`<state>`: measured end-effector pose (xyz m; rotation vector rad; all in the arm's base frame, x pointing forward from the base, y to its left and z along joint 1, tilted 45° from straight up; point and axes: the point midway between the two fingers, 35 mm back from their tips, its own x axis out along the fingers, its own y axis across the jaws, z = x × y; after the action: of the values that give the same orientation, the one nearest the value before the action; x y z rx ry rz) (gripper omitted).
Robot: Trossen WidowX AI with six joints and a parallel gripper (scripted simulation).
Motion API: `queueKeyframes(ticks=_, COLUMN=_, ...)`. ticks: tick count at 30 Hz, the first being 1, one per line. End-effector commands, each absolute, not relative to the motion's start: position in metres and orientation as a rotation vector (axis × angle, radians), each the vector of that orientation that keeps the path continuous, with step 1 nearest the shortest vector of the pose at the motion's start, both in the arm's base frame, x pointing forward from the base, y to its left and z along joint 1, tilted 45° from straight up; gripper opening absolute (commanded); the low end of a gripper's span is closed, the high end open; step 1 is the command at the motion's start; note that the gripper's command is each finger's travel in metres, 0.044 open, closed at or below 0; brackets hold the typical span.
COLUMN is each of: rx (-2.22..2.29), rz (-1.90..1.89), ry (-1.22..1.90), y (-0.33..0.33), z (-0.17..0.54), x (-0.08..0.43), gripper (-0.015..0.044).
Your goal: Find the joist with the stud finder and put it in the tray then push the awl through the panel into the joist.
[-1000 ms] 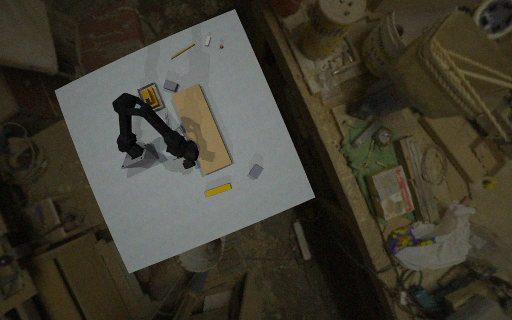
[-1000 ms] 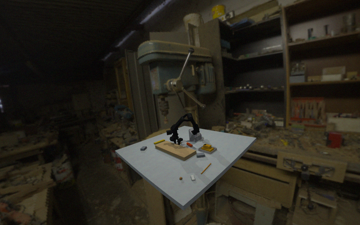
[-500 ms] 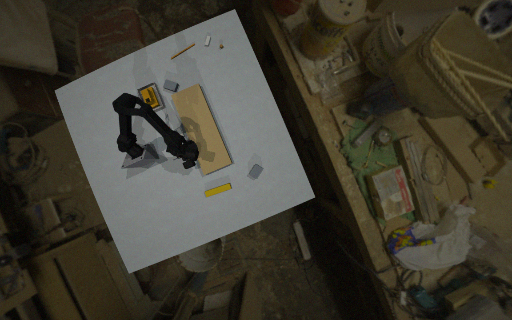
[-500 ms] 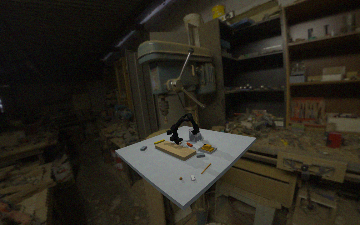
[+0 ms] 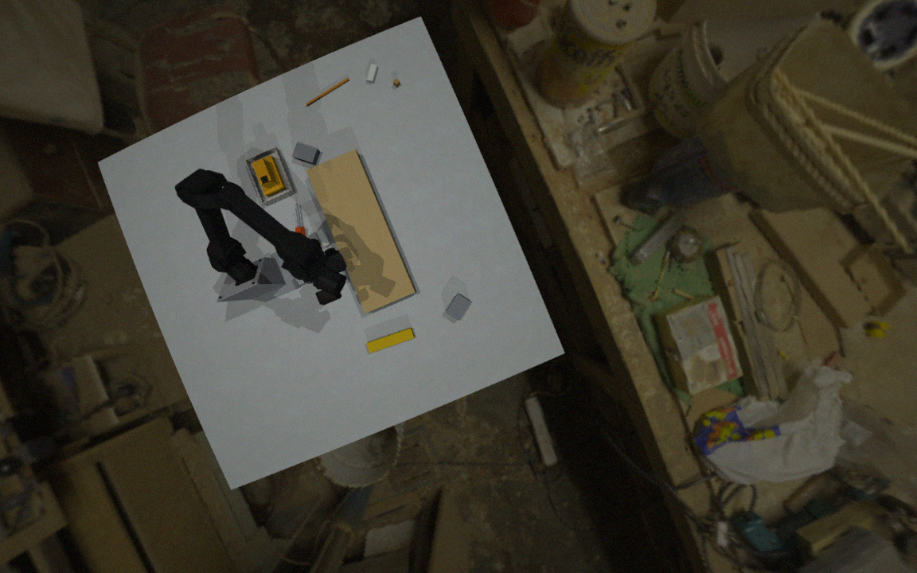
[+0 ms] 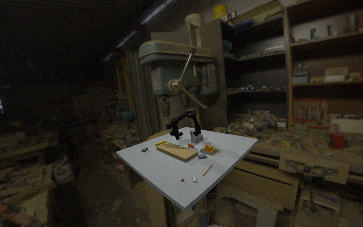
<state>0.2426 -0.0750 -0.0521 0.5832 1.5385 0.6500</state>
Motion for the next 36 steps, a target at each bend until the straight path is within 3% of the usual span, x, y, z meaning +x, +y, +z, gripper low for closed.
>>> queueKeyframes(ticks=1, rx=0.574, rz=0.649, ry=1.535, y=-0.095, z=-0.031, x=0.24, gripper=0.0)
queueKeyframes(ticks=10, rx=0.561, rz=0.562, ry=1.595, y=-0.099, z=-0.022, x=0.233, gripper=0.0)
queueKeyframes(ticks=36, rx=0.477, rz=-0.293, ry=1.721, y=-0.115, z=0.012, x=0.19, gripper=0.0)
